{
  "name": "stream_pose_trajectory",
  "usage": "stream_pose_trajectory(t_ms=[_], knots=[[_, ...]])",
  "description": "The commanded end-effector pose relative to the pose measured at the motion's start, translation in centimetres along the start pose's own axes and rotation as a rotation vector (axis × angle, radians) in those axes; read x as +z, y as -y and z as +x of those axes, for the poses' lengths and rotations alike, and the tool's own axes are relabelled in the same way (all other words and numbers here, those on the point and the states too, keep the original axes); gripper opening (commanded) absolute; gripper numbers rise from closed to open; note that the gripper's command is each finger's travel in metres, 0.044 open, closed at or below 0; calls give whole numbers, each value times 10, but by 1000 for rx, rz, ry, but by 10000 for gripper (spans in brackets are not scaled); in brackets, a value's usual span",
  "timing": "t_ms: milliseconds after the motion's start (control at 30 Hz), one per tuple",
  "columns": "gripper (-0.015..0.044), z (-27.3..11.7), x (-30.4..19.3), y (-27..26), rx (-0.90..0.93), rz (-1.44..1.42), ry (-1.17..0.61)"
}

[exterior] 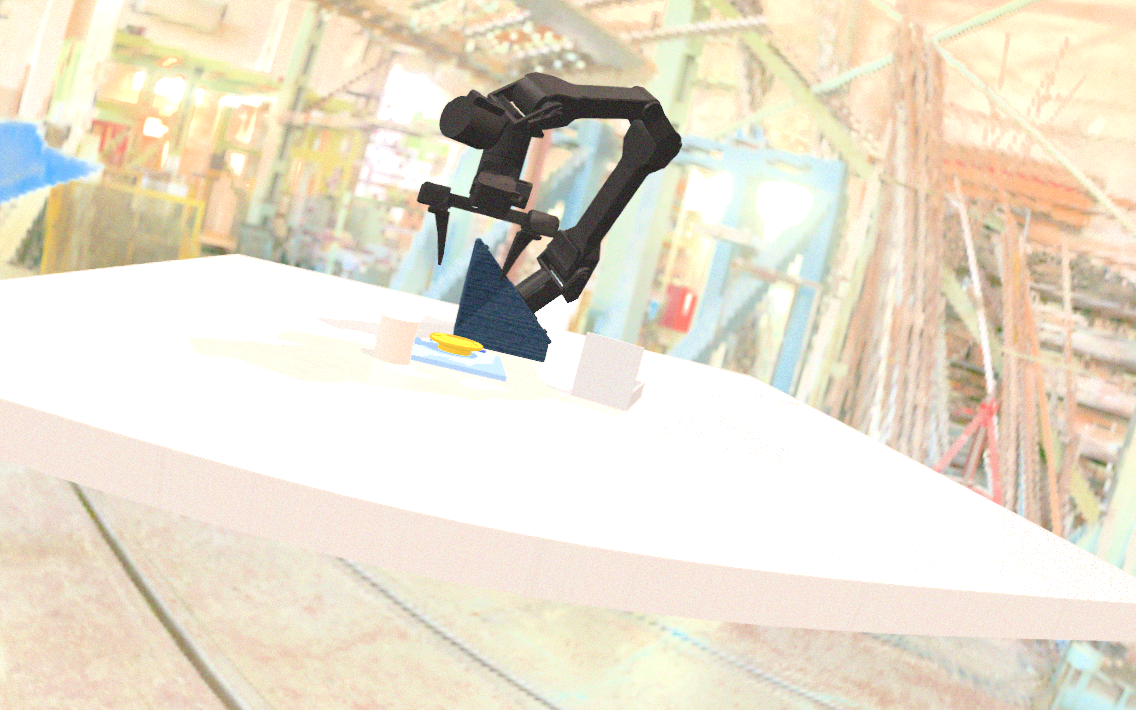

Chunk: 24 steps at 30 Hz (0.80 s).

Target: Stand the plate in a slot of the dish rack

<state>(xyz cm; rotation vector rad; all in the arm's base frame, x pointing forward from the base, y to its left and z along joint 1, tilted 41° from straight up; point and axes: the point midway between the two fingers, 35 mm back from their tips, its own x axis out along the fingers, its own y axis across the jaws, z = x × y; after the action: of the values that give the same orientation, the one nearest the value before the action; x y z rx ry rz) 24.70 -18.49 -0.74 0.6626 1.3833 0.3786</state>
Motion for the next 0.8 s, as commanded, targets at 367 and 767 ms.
stream_pose_trajectory(t_ms=[367,767], knots=[[400,53,-7,-5,25,14,-19],[400,73,-6,-5,25,14,-18]])
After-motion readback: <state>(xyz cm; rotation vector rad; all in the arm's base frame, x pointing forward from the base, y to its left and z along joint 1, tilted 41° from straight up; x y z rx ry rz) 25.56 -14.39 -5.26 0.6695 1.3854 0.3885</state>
